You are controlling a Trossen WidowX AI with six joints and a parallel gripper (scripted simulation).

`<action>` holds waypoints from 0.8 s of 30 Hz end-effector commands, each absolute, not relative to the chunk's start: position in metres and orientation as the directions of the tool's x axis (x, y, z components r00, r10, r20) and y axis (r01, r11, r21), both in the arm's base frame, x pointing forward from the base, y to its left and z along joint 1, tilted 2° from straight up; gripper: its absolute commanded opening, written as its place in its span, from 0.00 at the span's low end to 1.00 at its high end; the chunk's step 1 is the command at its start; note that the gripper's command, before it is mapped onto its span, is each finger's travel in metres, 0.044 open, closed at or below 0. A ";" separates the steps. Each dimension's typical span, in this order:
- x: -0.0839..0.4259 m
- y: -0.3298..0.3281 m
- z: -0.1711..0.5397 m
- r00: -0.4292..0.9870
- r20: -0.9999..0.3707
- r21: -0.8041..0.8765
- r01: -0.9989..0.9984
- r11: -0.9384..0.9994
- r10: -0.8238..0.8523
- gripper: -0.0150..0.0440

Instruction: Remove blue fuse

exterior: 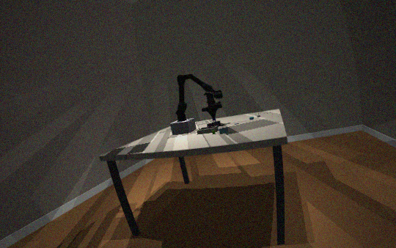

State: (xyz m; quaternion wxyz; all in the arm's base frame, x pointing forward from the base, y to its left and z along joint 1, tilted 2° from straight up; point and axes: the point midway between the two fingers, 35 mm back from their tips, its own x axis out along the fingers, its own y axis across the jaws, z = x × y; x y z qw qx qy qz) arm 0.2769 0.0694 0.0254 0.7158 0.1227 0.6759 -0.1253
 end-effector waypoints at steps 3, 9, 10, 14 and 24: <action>0.279 0.071 0.038 0.064 -0.998 0.018 0.343 0.939 -0.004 0.25; 0.278 0.071 0.046 0.064 -0.998 0.018 0.343 0.939 -0.004 0.25; 0.278 0.071 0.047 0.064 -0.998 0.018 0.343 0.939 -0.004 0.25; 0.278 0.071 0.047 0.064 -0.998 0.018 0.343 0.939 -0.004 0.25; 0.292 0.036 0.048 0.064 -0.998 0.015 0.343 0.939 -0.007 0.25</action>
